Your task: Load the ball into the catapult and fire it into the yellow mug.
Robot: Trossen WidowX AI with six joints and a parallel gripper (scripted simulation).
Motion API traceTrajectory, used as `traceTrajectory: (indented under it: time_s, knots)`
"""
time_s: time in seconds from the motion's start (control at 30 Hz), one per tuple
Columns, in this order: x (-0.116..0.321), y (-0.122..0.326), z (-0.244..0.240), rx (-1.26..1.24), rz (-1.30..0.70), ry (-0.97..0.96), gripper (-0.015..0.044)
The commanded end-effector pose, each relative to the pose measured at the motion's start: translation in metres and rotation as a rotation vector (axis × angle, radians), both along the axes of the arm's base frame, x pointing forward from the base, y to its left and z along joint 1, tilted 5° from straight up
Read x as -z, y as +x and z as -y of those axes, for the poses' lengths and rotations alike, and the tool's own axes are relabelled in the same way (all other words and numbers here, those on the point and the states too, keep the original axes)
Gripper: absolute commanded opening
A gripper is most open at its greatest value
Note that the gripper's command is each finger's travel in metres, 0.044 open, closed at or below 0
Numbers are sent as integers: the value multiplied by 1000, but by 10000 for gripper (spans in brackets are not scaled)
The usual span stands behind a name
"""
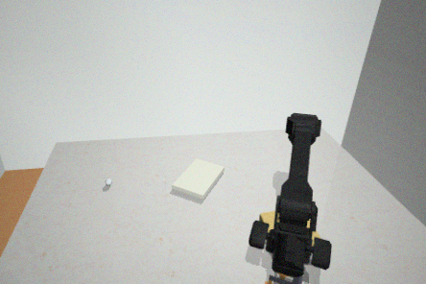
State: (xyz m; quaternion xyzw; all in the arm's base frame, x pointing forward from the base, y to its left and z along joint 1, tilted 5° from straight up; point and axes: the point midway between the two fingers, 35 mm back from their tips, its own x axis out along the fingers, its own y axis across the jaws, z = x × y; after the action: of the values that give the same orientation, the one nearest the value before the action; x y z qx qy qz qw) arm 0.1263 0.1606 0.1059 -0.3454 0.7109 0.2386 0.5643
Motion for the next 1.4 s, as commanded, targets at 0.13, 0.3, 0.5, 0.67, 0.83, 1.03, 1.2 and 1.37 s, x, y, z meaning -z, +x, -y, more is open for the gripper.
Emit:
traceTrajectory:
  time_s: [0.13,0.3,0.5,0.67,0.83,1.03,1.2,1.37]
  knots:
    - [10,-1,2,1,-3,-12,0]
    - [17,0,2,1,-3,-12,0]
    - [16,1,0,2,0,-2,0]
    - [16,1,0,2,0,-2,26]
    - [16,1,0,2,0,-2,157]
    - [-5,1,-2,0,30,39,315]
    - [-75,-9,4,-6,128,178,440]
    - [-76,-2,-3,-9,147,192,440]
